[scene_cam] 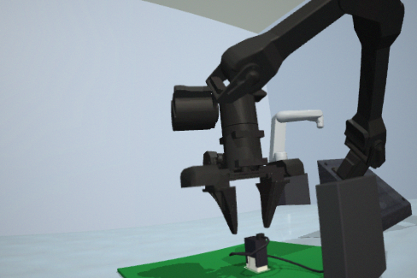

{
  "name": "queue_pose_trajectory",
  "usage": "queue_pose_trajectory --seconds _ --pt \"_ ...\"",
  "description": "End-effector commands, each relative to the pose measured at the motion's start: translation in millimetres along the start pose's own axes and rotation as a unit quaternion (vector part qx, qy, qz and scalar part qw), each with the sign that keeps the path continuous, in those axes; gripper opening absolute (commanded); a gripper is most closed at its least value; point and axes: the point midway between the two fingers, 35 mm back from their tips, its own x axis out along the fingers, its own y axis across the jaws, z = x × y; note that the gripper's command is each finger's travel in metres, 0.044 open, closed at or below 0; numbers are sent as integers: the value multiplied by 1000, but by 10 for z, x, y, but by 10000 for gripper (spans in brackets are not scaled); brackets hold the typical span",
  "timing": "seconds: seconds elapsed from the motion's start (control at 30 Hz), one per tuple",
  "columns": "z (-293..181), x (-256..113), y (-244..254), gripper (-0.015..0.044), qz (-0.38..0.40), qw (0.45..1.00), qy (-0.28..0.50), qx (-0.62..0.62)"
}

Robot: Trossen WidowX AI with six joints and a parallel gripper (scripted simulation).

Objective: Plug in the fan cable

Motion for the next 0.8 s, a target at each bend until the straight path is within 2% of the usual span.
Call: queue_pose_trajectory --seconds 0.0,0.17,0.4,0.77 --pt "-40 -203 23 260 6 1000 -2 -10" --pt "66 -210 63 260 6 1000 -3 -10" --pt "1114 -222 249 260 7 1000 -5 -11" --pt "1143 -221 250 260 7 1000 -5 -11"
